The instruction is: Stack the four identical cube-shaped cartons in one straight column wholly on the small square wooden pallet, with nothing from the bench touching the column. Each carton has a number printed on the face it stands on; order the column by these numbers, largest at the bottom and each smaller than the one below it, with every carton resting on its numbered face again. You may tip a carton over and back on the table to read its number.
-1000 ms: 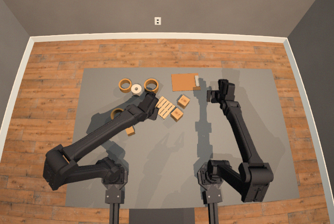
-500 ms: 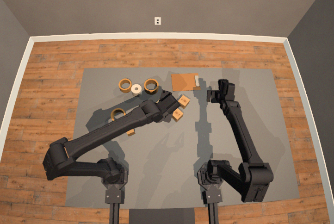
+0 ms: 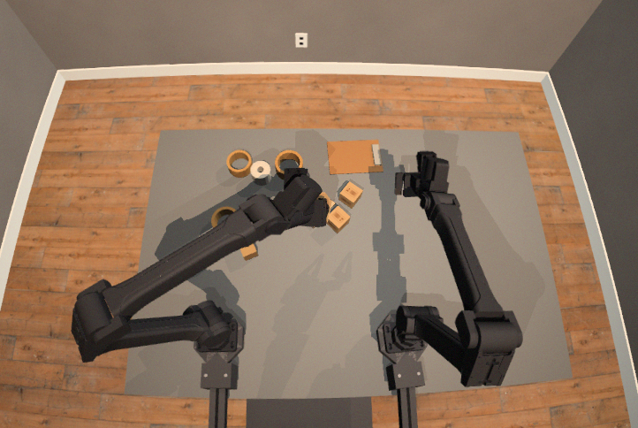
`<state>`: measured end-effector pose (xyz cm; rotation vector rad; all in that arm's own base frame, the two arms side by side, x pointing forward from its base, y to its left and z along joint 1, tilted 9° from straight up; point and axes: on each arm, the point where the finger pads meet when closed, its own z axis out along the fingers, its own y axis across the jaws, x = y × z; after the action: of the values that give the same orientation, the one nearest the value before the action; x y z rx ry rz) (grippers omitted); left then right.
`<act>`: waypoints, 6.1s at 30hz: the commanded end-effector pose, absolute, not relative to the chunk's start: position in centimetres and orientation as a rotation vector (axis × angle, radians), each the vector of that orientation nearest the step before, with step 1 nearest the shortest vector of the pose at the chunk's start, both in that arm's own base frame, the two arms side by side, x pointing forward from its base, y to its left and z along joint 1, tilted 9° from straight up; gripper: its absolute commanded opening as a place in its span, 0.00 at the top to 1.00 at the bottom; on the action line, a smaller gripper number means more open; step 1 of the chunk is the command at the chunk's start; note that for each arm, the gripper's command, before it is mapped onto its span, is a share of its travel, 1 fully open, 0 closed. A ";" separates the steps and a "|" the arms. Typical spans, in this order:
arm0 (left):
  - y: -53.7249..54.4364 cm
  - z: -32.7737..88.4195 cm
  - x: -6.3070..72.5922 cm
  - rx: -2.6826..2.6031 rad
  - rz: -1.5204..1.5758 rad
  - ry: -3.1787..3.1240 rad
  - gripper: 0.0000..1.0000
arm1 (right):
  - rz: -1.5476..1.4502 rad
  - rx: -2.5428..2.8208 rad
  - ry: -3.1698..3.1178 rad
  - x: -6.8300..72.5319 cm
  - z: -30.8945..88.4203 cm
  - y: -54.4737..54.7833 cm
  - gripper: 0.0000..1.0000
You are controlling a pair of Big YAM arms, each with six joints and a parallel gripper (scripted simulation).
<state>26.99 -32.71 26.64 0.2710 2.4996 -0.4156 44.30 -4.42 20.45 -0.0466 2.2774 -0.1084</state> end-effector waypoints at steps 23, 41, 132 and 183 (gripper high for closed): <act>-32.0 26.7 27.8 -0.263 -1.421 2.189 0.46 | -0.125 -0.052 2.221 45.7 23.5 -4.8 0.00; -32.8 29.8 28.9 -0.246 -1.430 2.165 0.46 | -0.125 -0.052 2.221 45.7 23.5 -4.8 0.00; -32.7 28.6 28.0 -0.239 -1.424 2.187 0.46 | 2.086 0.602 1.507 29.5 25.4 22.1 0.00; -17.2 24.9 42.3 0.019 -1.207 2.376 0.46 | 0.732 0.288 1.792 45.6 23.6 10.2 0.00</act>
<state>38.99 -19.77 23.26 -0.0605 2.4110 -1.2726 42.84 11.70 19.75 0.4179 1.8140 0.8955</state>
